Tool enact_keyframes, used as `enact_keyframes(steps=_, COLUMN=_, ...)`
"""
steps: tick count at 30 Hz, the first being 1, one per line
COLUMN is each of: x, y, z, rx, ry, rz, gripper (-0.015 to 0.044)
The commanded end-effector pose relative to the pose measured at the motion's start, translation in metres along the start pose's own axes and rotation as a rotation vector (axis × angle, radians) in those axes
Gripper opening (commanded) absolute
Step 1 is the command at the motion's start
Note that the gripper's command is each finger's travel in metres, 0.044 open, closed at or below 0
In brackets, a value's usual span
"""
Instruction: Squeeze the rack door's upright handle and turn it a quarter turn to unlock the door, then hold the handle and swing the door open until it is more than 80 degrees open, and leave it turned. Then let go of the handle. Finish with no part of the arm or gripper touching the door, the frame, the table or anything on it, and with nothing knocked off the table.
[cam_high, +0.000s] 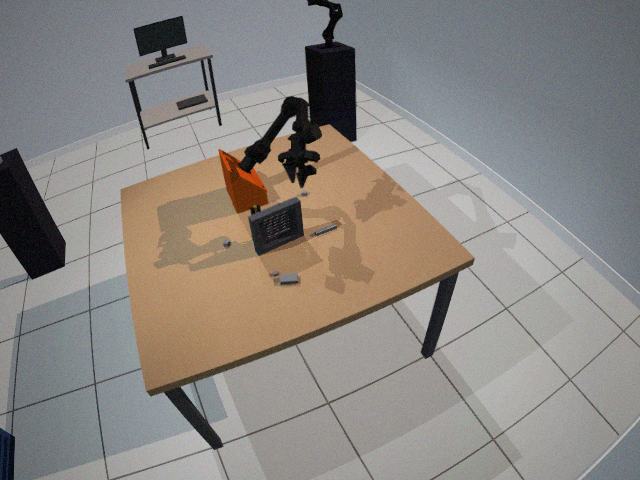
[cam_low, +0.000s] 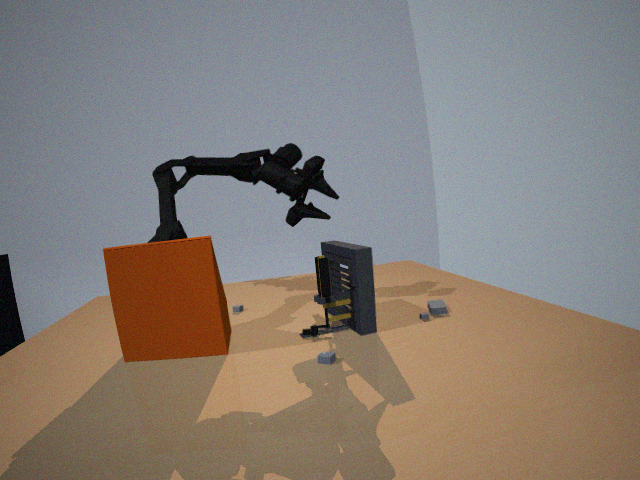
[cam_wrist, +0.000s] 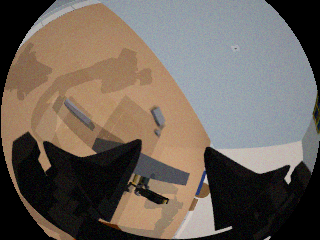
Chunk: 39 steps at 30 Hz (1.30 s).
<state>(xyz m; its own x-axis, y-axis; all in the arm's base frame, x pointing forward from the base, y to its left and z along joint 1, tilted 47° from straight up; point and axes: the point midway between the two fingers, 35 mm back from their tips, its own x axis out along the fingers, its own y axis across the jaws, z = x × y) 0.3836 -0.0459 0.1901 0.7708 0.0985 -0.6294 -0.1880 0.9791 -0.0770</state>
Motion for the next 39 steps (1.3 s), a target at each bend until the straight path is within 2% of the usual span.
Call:
enact_keyframes(steps=1, x=0.012, y=-0.008, z=-0.014, rx=0.006, ry=0.083, rz=0.041, gripper=0.0288)
enact_keyframes(steps=18, x=0.045, y=-0.032, z=-0.077, rx=0.144, ry=0.373, rz=0.213, gripper=0.0288)
enact_keyframes(steps=39, x=0.056, y=-0.045, z=-0.141, rx=0.337, ry=0.601, rz=0.547, gripper=0.0288)
